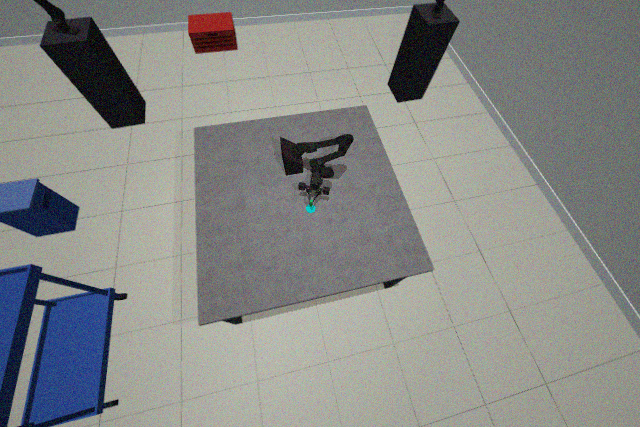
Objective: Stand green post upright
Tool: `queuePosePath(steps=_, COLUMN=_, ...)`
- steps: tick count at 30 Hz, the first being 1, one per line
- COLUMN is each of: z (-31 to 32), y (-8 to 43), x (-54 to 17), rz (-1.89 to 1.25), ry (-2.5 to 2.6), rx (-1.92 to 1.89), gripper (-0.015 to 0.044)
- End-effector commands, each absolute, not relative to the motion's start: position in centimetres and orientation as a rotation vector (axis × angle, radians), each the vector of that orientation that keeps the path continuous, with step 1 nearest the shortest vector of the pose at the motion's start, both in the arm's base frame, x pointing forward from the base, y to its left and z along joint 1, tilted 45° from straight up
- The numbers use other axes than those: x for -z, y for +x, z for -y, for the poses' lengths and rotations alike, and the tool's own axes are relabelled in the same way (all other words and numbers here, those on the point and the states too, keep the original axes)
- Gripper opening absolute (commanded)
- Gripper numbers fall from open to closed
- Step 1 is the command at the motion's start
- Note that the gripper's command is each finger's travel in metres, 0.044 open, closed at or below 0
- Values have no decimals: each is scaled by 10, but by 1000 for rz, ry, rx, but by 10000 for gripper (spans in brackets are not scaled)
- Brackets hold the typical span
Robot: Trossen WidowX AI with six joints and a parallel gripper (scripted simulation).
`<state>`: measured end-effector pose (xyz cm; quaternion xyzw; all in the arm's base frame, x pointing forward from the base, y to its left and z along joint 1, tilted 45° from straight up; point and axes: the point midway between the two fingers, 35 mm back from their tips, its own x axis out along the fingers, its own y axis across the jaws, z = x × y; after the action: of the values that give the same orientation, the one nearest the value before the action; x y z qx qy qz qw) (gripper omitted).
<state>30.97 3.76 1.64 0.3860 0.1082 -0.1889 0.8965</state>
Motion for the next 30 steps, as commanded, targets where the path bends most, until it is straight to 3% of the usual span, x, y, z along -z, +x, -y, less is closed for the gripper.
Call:
queuePosePath(steps=1, z=-45, y=311, x=-11, rz=-220, ry=803, rx=389, gripper=23)
queuePosePath(steps=29, z=-71, y=310, x=18, rz=-224, ry=796, rx=389, gripper=23)
queuePosePath(steps=30, z=-71, y=310, x=18, rz=-224, ry=796, rx=389, gripper=49)
